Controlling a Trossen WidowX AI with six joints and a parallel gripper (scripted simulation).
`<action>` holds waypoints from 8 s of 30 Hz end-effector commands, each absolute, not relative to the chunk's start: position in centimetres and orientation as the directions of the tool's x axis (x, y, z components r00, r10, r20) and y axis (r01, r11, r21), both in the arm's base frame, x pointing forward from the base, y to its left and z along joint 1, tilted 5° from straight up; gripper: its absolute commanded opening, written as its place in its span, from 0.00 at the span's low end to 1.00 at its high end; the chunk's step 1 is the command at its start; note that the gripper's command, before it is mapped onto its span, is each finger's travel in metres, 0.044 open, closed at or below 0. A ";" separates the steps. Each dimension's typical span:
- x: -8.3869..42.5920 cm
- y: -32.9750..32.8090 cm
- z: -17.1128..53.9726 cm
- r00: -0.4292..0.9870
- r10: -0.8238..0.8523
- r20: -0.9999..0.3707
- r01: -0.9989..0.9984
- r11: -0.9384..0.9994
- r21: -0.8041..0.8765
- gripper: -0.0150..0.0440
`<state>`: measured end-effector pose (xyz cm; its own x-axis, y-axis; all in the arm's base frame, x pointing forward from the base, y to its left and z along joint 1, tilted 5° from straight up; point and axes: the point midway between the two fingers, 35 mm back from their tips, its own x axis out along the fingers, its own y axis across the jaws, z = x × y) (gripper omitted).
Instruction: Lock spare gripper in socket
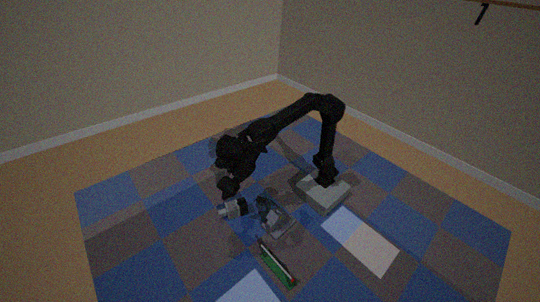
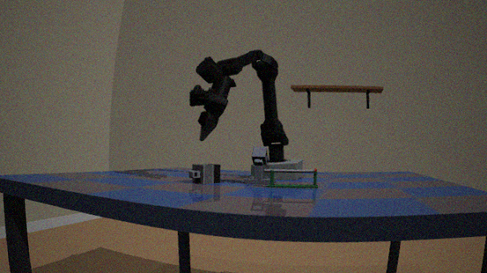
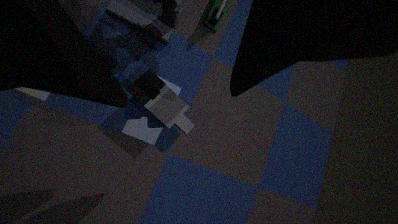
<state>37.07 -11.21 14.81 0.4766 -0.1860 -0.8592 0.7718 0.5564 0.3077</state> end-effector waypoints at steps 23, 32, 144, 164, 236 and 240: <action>37.2 -11.5 11.9 0.555 -0.203 -0.807 0.319 0.948 -0.020 1.00; 37.2 -11.8 8.1 0.556 -0.179 -0.812 0.251 0.967 -0.041 1.00; 35.0 -8.5 12.7 0.444 -0.119 -0.888 0.212 0.977 -0.025 0.25; 31.9 -4.0 12.4 0.249 -0.066 -0.966 0.124 0.992 -0.036 0.25; 24.4 2.3 12.9 -0.275 -0.085 -0.958 -0.115 0.992 -0.055 0.25; 24.7 2.3 12.4 -0.275 -0.086 -0.958 -0.115 0.992 -0.056 0.25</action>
